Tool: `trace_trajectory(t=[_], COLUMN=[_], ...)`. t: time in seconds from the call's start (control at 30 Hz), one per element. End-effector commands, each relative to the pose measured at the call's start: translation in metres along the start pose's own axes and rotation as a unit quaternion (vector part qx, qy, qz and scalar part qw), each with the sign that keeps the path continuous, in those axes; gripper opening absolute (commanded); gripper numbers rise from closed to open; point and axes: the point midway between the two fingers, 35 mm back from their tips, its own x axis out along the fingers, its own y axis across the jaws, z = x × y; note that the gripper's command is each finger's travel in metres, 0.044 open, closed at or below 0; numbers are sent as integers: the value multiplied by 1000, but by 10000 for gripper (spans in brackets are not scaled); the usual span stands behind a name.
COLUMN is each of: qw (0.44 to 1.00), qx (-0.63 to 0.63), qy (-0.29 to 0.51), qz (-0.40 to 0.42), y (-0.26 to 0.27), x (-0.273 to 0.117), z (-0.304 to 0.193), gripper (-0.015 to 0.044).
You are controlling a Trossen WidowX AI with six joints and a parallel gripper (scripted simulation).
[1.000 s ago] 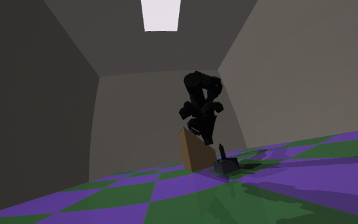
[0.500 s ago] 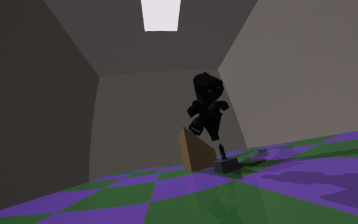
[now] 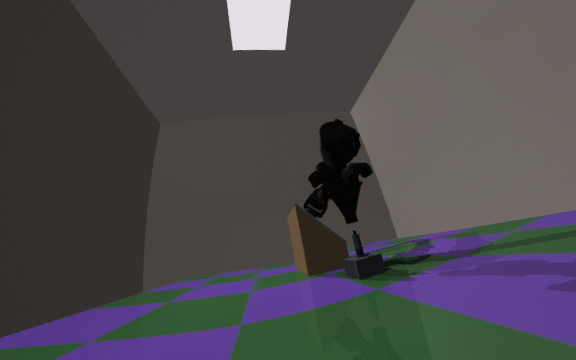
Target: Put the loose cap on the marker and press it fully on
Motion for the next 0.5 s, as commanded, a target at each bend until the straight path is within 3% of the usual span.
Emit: trace_trajectory(t=[0.0,0.47], qw=[1000,1000], qx=[4,4], qy=[4,3], qz=[-4,-4], y=[-4,-3], x=[7,24], z=[-2,-1], gripper=[0,0])
